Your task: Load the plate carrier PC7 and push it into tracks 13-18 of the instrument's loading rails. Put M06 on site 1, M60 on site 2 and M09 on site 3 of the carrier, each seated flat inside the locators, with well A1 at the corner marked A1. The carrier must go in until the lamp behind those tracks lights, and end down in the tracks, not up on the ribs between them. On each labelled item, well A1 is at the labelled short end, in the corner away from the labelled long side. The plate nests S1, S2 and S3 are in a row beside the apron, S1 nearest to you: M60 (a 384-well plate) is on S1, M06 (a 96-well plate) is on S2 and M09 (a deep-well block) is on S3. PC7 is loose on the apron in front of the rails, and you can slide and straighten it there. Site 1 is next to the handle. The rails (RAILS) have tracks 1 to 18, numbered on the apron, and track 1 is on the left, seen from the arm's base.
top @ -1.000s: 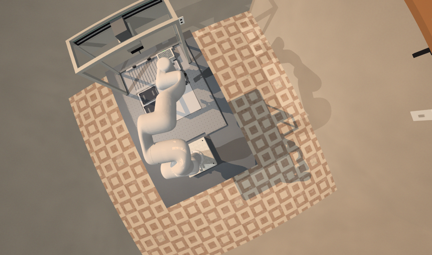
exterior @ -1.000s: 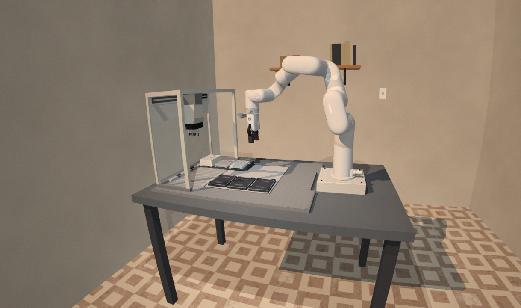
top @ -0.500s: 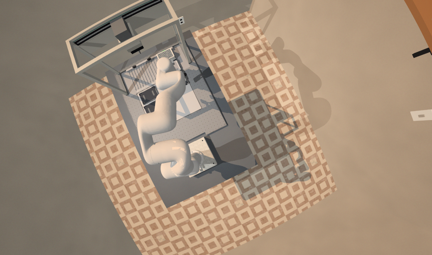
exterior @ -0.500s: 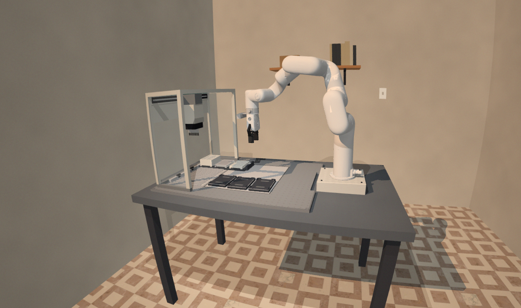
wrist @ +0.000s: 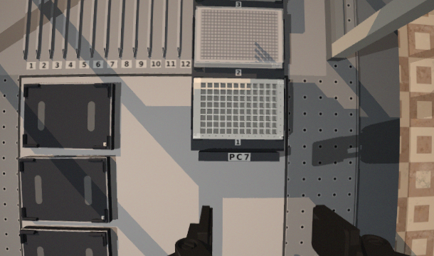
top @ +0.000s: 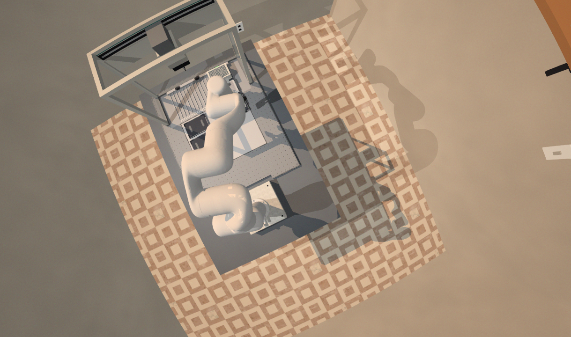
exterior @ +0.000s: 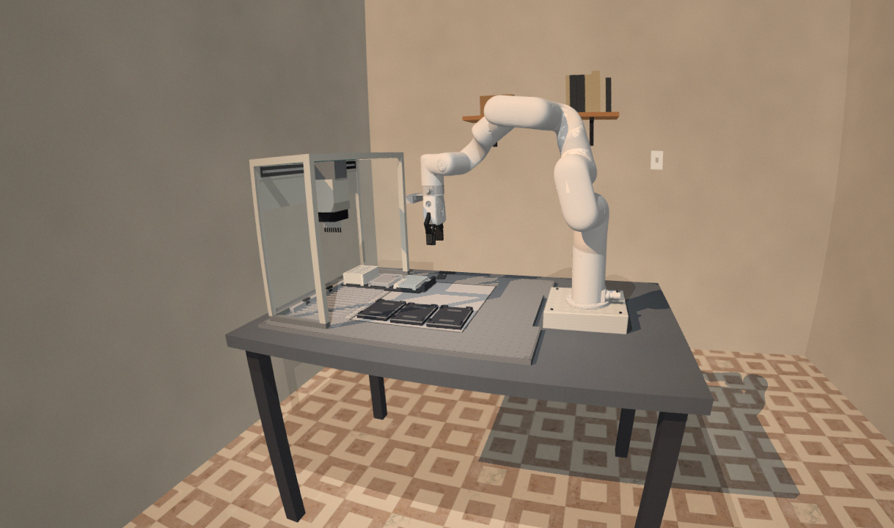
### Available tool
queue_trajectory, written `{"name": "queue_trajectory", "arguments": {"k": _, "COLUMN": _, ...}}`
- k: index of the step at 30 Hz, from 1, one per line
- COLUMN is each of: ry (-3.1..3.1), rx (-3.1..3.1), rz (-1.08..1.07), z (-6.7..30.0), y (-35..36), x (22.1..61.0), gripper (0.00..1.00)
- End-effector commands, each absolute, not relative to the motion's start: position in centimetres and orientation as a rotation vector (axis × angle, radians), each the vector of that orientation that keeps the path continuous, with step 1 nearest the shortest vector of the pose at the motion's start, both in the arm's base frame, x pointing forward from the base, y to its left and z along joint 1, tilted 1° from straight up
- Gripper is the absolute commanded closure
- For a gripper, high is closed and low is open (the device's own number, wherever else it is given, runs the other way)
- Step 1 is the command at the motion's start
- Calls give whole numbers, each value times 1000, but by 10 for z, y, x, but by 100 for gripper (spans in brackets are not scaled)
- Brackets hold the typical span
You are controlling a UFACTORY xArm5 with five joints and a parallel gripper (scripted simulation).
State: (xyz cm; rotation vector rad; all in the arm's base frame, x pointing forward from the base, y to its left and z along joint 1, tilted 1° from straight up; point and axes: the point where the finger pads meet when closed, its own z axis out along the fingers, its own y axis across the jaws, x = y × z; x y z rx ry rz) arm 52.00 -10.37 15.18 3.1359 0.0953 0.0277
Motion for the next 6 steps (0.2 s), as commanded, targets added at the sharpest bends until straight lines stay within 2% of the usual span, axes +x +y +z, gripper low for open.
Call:
{"name": "queue_trajectory", "arguments": {"k": 1, "ry": 96, "rx": 3141, "rz": 37, "z": 154, "y": -104, "x": 521, "gripper": 19}}
{"name": "queue_trajectory", "arguments": {"k": 6, "ry": 96, "rx": 3141, "rz": 37, "z": 154, "y": -104, "x": 521, "gripper": 19}}
